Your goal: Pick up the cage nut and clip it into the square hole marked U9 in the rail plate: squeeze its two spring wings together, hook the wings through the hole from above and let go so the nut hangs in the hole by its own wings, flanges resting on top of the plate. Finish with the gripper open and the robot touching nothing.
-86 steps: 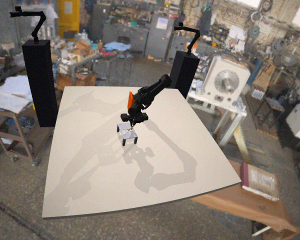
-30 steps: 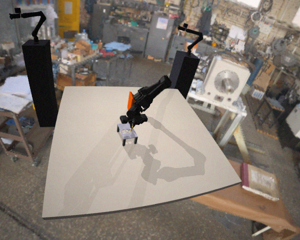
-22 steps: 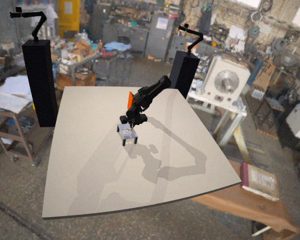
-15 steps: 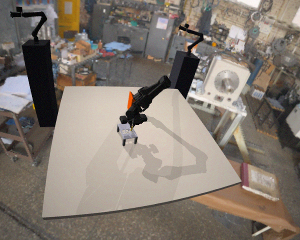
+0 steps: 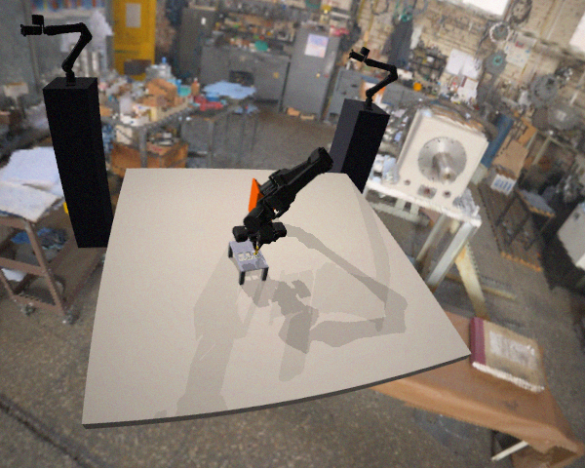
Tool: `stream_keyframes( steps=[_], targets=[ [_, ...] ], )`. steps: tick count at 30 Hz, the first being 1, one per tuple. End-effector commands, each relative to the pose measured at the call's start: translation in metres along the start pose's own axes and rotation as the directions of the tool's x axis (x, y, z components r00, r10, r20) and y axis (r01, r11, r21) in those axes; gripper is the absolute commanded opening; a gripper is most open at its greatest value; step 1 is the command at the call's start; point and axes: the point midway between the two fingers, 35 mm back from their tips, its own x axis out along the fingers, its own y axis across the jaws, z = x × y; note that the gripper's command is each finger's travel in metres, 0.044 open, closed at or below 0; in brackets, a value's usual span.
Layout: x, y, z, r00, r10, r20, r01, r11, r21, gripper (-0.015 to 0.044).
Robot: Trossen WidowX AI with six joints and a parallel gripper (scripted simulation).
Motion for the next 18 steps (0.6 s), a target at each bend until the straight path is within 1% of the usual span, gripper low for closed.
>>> stream_keyframes(
  steps=[1,18],
  targets=[
    [0.0005,-0.0004,0.0000,1.000,0.007,0.001,-0.007,1.000,-0.004,0.0028],
    [0.0006,-0.0031,0.0001,1.000,0.011,0.001,-0.011,1.000,-0.004,0.0028]
  ],
)
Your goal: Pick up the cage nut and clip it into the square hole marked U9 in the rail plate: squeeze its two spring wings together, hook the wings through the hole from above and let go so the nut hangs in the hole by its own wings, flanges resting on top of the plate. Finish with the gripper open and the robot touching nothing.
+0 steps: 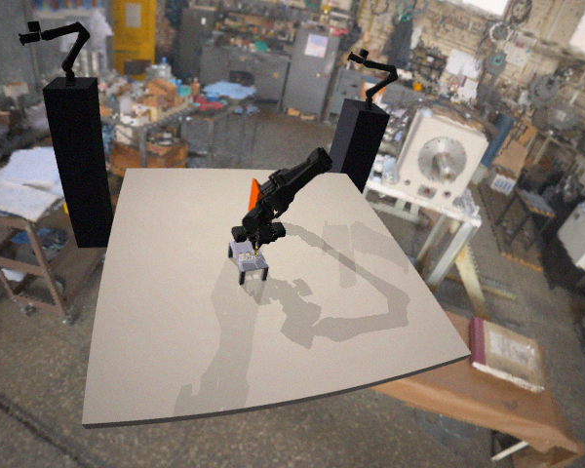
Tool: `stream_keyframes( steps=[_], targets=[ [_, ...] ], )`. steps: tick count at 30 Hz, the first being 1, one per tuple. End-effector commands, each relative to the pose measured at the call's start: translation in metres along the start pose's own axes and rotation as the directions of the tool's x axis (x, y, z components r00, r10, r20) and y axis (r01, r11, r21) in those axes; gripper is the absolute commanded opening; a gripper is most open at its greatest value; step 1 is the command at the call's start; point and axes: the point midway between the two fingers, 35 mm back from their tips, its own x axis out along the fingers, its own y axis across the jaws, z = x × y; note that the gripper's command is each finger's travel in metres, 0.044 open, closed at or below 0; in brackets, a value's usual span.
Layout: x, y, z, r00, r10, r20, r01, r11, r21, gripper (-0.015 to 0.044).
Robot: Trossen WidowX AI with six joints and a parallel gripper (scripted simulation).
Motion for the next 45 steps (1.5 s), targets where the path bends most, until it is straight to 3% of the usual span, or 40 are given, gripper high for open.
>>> stream_keyframes(
  steps=[1,45],
  targets=[
    [0.0003,-0.0003,0.0002,1.000,0.005,0.001,-0.005,1.000,-0.004,0.0028],
    [0.0020,0.0012,0.0002,0.998,-0.059,0.001,0.059,0.998,-0.004,0.0028]
  ],
)
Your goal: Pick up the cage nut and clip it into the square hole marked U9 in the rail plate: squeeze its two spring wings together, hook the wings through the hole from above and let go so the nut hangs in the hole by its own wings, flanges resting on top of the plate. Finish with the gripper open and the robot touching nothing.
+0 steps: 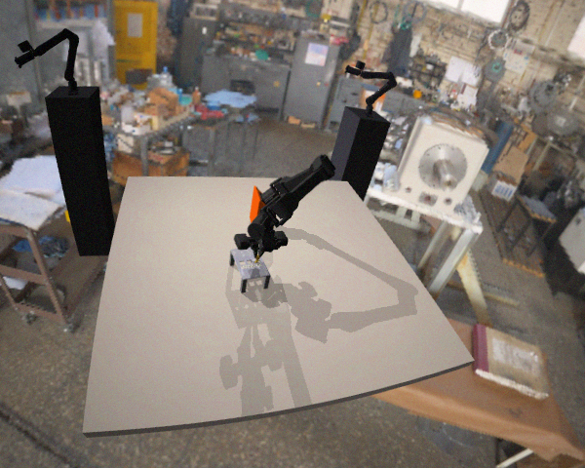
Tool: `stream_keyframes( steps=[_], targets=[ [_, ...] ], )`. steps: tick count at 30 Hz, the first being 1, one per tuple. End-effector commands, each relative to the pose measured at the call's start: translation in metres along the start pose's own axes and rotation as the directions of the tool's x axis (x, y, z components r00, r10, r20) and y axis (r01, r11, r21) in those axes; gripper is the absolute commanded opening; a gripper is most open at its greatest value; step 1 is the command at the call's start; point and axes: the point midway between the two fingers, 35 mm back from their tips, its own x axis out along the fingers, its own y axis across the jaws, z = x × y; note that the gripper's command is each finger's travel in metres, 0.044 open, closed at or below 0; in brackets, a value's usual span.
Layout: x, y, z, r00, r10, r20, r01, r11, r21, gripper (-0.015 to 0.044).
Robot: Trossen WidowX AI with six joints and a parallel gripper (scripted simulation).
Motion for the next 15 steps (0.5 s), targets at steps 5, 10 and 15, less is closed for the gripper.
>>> stream_keyframes(
  steps=[5,10,15],
  targets=[
    [0.0013,0.0009,-0.0008,1.000,-0.019,-0.005,0.019,1.000,0.004,0.0028],
    [0.0016,0.0014,-0.0007,1.000,-0.029,-0.005,0.029,1.000,0.004,0.0028],
    [0.0016,0.0014,-0.0007,1.000,-0.029,-0.005,0.029,1.000,0.004,0.0028]
  ],
)
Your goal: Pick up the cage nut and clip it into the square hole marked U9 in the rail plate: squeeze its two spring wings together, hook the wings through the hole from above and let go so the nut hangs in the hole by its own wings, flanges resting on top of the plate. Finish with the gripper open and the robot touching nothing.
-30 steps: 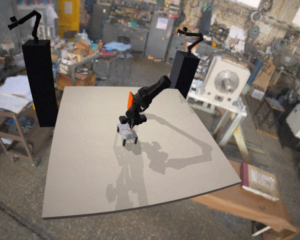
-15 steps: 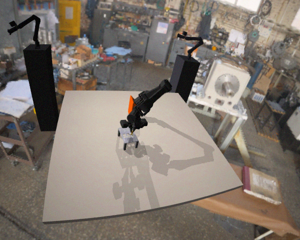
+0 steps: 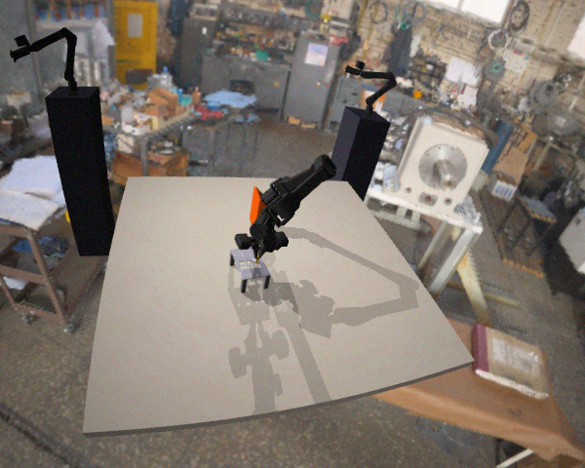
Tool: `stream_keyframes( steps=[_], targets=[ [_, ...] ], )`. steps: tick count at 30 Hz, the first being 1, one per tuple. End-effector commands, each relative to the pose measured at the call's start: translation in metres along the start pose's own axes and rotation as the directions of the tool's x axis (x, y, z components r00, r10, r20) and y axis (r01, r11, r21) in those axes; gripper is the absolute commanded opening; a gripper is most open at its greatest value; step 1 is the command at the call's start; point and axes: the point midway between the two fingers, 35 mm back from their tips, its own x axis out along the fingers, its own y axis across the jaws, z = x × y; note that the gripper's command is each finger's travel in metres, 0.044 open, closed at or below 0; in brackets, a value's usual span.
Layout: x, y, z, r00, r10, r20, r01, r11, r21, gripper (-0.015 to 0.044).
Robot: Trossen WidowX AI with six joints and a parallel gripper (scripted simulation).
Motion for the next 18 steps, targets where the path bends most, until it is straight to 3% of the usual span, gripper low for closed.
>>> stream_keyframes(
  steps=[1,18],
  targets=[
    [0.0010,0.0003,-0.0011,1.000,-0.005,-0.005,0.005,1.000,0.005,0.0028],
    [0.0019,0.0014,-0.0011,1.000,-0.031,-0.006,0.031,1.000,0.005,0.0028]
  ],
)
